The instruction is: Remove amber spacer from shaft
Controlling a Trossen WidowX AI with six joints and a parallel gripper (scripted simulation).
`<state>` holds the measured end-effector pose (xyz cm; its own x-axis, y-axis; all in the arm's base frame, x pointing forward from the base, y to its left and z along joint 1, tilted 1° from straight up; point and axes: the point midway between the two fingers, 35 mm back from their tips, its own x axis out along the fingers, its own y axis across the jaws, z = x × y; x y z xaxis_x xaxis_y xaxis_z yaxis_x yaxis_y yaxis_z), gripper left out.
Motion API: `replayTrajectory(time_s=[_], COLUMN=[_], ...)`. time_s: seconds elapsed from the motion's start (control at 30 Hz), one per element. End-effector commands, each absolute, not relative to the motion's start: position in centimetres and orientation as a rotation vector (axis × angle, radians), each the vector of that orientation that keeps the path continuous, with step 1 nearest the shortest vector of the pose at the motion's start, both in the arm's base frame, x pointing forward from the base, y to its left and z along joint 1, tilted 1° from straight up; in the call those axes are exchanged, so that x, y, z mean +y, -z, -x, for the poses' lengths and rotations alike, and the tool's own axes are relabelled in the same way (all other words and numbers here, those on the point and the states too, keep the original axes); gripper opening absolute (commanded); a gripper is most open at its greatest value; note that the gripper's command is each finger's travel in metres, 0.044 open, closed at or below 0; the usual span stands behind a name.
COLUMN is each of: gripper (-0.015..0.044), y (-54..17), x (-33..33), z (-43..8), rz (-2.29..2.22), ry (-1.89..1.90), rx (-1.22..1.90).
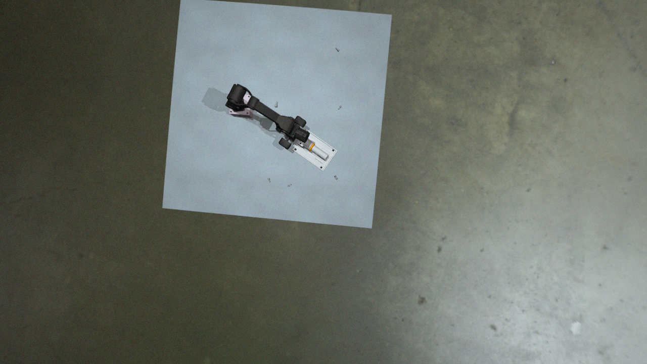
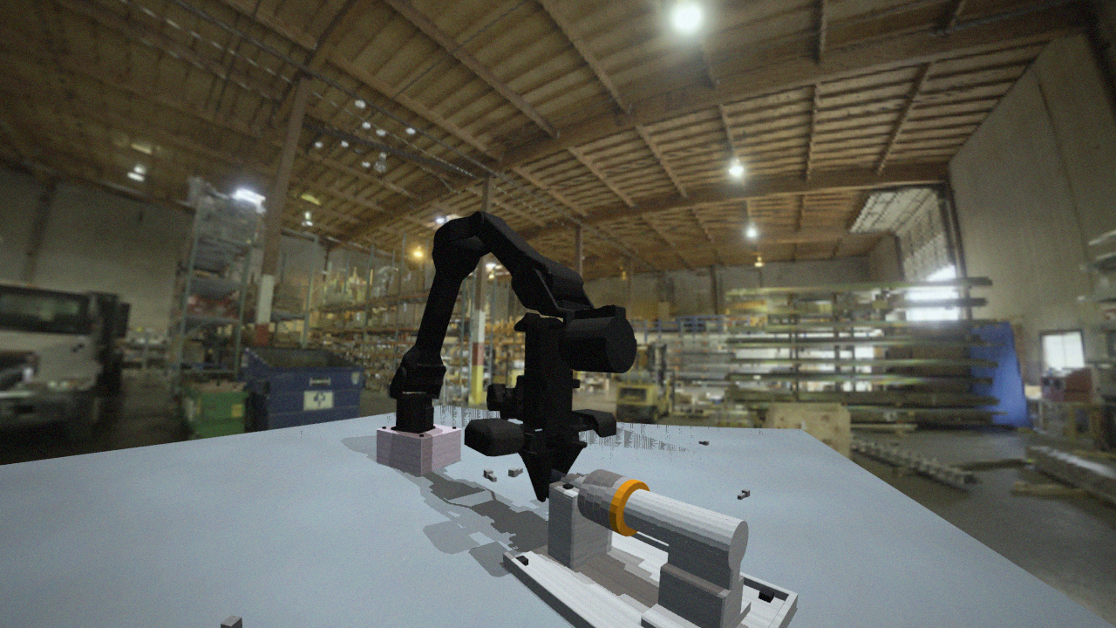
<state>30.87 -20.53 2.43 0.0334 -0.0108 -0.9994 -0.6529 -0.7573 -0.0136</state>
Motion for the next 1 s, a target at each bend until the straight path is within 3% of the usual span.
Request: replayTrajectory(time_s=[0.0, 0.97], gripper=[0.0000, 0.0000], y=[-2.45, -2.44], x=[-20.42, -20.20], z=[-30.79, -30.53], rz=[1.837, 1.837], ry=[-1.773, -1.773], rx=[0.668, 0.668])
